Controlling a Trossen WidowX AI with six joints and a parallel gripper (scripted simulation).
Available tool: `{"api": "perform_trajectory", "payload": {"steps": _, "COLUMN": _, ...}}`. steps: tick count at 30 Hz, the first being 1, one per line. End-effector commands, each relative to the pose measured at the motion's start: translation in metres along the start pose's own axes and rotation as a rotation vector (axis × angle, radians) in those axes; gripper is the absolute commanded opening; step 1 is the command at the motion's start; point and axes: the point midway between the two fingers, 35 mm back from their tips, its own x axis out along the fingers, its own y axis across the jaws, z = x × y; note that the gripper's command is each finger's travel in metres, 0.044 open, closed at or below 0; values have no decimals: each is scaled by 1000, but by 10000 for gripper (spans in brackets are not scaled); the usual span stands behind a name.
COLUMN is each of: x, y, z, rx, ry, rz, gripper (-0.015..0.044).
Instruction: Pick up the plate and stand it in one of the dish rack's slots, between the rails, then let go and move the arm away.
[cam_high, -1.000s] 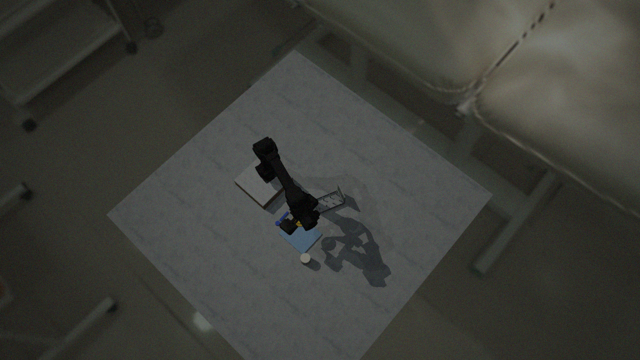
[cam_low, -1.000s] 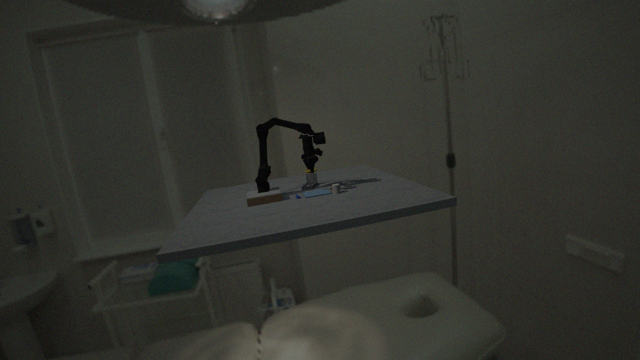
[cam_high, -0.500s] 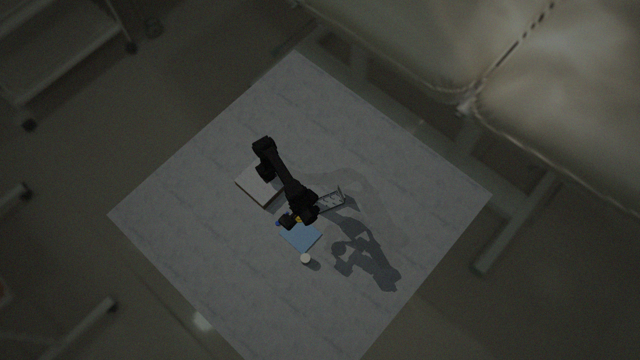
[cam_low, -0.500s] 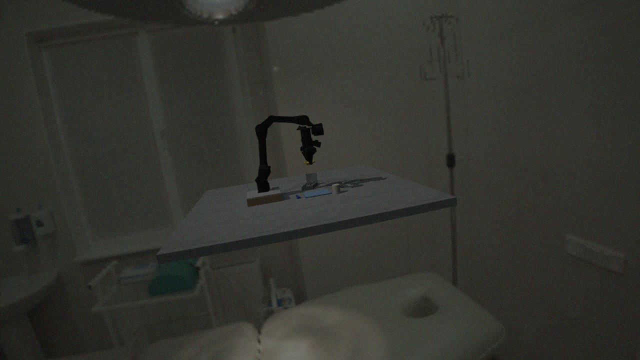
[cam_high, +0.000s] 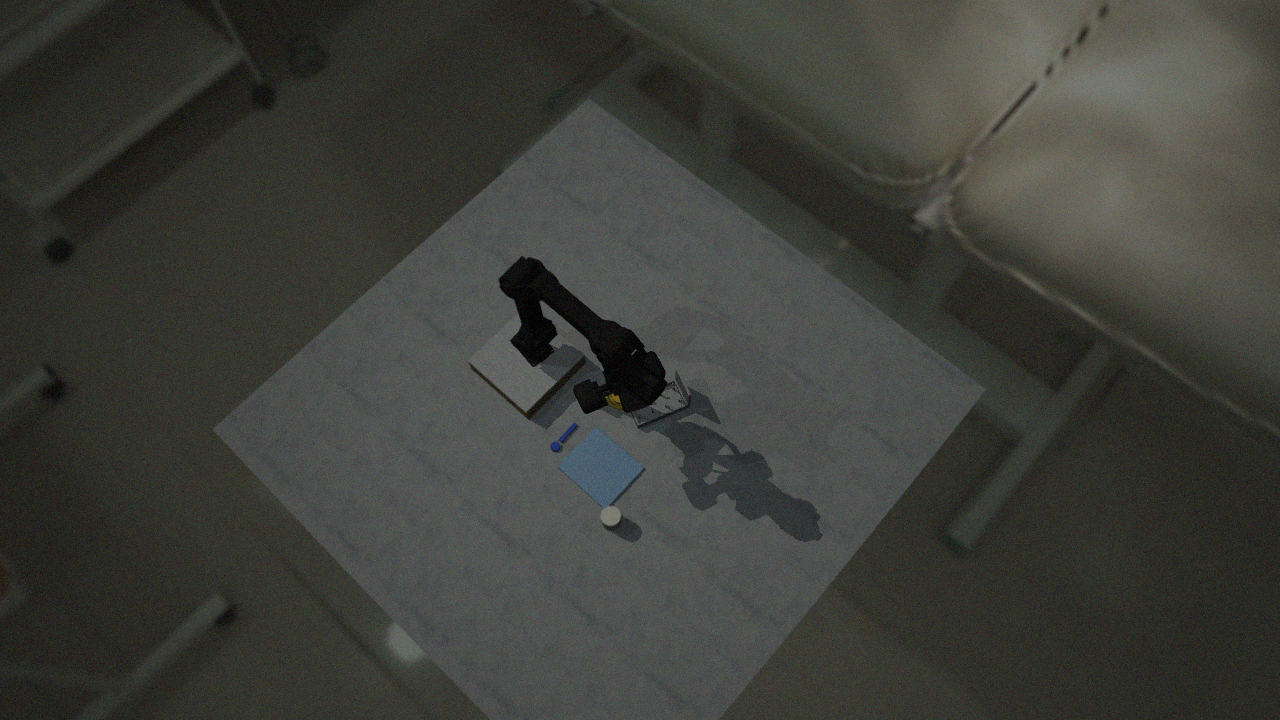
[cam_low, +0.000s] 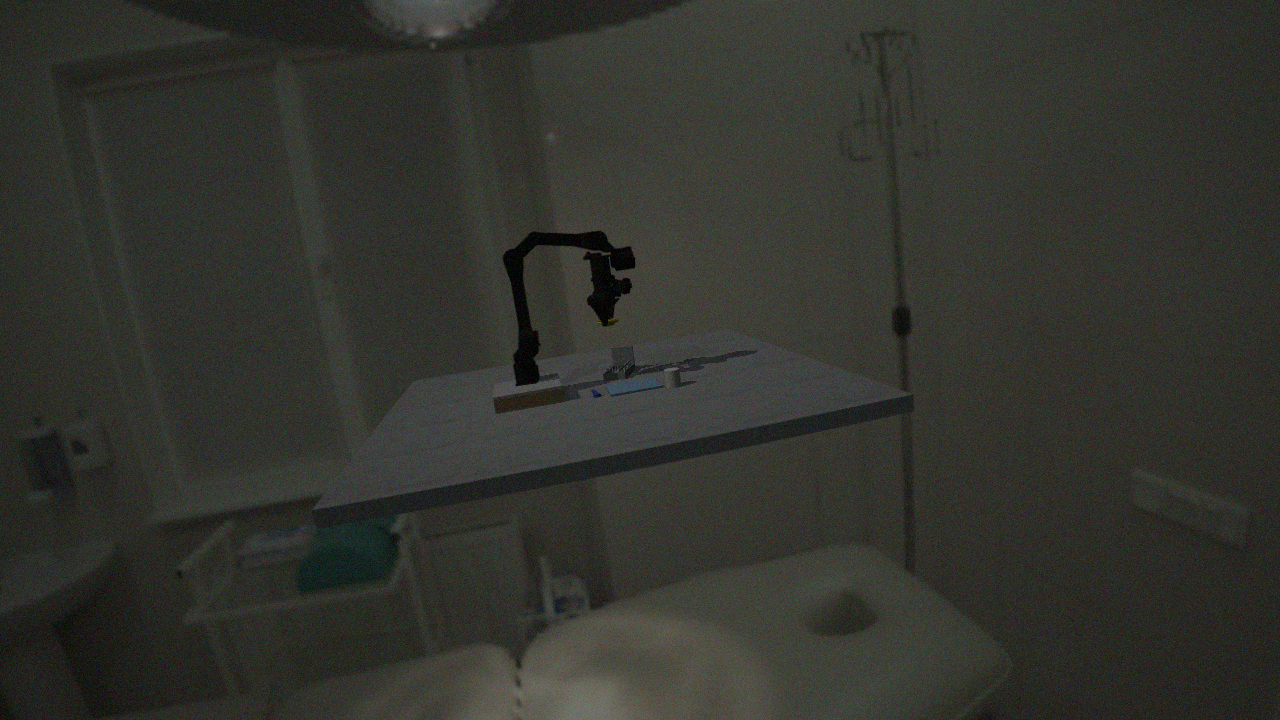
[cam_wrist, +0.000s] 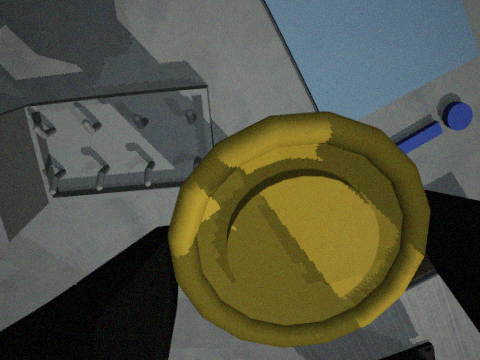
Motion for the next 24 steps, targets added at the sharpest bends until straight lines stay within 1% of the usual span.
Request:
{"api": "perform_trajectory", "payload": {"steps": 1, "x": 0, "y": 3, "z": -6, "rx": 49, "ry": 0, "rz": 1, "gripper": 0}}
{"api": "perform_trajectory", "payload": {"steps": 6, "x": 7, "y": 7, "z": -3, "rx": 27, "ry": 6, "rz": 33, "gripper": 0}}
{"api": "perform_trajectory", "payload": {"steps": 15, "x": 44, "y": 25, "z": 13, "rx": -114, "ry": 12, "rz": 233, "gripper": 0}}
{"api": "perform_trajectory", "payload": {"steps": 24, "x": 74, "y": 37, "z": 26, "rx": -259, "ry": -31, "rz": 424, "gripper": 0}}
